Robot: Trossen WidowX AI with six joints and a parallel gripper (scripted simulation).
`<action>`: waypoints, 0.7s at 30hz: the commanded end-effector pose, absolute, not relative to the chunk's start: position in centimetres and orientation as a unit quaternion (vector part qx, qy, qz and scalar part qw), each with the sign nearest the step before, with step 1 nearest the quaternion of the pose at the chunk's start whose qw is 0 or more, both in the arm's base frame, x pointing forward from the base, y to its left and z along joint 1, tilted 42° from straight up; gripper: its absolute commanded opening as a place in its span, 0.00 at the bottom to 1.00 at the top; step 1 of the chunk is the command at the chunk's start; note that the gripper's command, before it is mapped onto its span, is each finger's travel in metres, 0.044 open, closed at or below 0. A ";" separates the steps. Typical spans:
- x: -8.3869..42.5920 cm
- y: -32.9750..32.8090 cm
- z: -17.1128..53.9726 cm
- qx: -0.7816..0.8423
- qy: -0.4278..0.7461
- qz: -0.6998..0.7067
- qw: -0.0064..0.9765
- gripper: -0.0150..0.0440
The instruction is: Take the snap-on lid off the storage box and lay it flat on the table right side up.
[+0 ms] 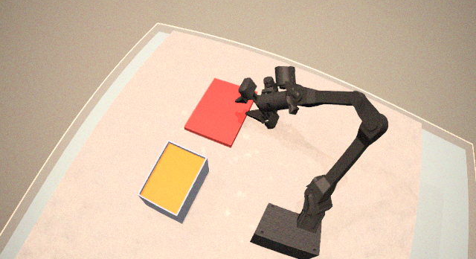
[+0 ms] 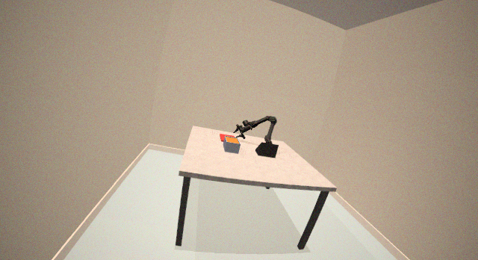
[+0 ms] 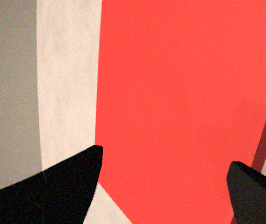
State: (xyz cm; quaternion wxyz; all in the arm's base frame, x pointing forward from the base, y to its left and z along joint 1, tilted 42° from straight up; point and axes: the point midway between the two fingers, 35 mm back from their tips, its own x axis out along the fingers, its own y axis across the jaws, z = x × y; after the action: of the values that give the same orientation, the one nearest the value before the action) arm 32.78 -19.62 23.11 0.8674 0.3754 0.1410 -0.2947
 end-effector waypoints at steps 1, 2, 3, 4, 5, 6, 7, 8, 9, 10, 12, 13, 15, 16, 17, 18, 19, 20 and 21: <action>32.1 -19.6 22.9 0.376 0.141 -0.295 0.867 0.90; 31.9 -19.6 22.9 0.376 0.141 -0.295 0.867 0.94; 31.7 -19.6 22.9 0.376 0.141 -0.295 0.867 0.99; 31.6 -19.6 22.9 0.376 0.141 -0.295 0.867 1.00; 31.4 -19.7 22.9 0.376 0.141 -0.295 0.867 1.00; 31.2 -19.7 22.9 0.376 0.141 -0.295 0.867 1.00; 31.0 -19.7 22.9 0.376 0.141 -0.295 0.867 1.00; 30.8 -19.7 22.9 0.376 0.141 -0.295 0.867 1.00; 30.6 -19.7 22.9 0.376 0.141 -0.295 0.867 1.00; 30.4 -19.7 22.9 0.375 0.141 -0.295 0.867 1.00; 30.0 -19.7 22.9 0.375 0.141 -0.295 0.867 1.00; 29.8 -19.7 22.9 0.375 0.141 -0.295 0.867 1.00; 29.4 -19.7 22.9 0.375 0.141 -0.295 0.867 1.00; 29.2 -19.7 22.9 0.375 0.141 -0.295 0.867 1.00; 29.0 -19.7 22.9 0.375 0.141 -0.295 0.867 1.00; 28.8 -19.7 22.9 0.375 0.141 -0.295 0.867 1.00; 28.6 -19.8 22.9 0.375 0.141 -0.295 0.867 1.00; 28.4 -19.8 22.9 0.375 0.141 -0.295 0.867 1.00; 28.2 -19.8 22.9 0.375 0.141 -0.295 0.867 1.00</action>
State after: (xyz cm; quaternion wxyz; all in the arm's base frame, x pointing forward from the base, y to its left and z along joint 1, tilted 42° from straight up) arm 28.85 -19.85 23.03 0.8669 0.3760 0.1388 -0.2965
